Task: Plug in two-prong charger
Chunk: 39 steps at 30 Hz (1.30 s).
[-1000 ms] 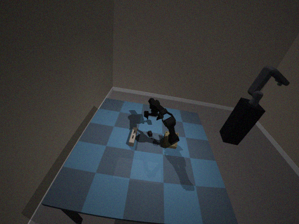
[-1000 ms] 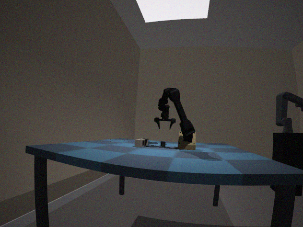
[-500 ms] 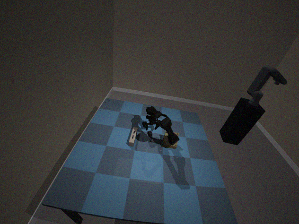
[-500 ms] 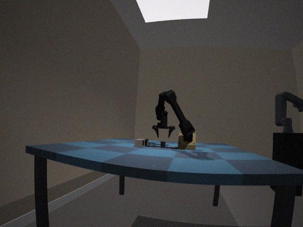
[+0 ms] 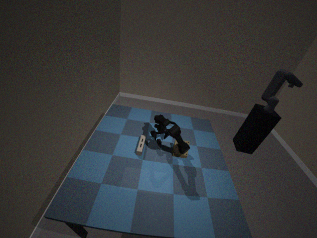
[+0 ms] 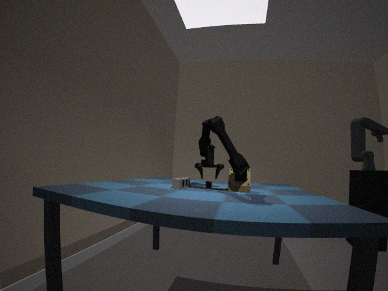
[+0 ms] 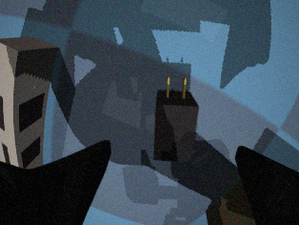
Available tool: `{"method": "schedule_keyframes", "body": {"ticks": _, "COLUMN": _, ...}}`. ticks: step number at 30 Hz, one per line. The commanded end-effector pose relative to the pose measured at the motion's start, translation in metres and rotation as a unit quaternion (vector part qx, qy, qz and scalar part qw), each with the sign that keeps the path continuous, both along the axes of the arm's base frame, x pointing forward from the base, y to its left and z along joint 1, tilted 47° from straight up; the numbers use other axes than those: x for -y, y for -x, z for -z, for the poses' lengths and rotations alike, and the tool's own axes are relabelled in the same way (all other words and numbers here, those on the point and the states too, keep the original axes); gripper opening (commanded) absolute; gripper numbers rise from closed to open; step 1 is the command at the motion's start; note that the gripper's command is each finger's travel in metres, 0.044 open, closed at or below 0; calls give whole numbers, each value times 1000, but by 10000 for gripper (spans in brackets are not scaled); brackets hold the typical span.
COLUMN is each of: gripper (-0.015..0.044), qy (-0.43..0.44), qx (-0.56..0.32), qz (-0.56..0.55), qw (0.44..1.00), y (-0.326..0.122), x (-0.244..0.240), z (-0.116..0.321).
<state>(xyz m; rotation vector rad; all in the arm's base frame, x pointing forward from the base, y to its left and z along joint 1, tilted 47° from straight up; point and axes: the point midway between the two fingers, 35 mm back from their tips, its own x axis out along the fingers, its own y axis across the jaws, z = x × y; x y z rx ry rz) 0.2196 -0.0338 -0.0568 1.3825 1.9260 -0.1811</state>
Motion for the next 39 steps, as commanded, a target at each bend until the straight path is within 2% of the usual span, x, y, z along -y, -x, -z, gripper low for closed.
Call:
{"method": "schedule_keyframes", "body": {"ticks": 1, "gripper": 440, "qy": -1, "qx": 0, "qz": 2, "qw": 1000, "y": 0, "x": -3, "z": 3}}
{"method": "schedule_keyframes", "body": {"ticks": 30, "gripper": 440, "qy": -2, "qx": 0, "qz": 2, "qw": 1000, "y": 5, "x": -35, "z": 32}}
{"method": "schedule_keyframes", "body": {"ticks": 39, "gripper": 204, "qy": -1, "qx": 0, "qz": 0, "qw": 1000, "y": 4, "x": -33, "z": 30}}
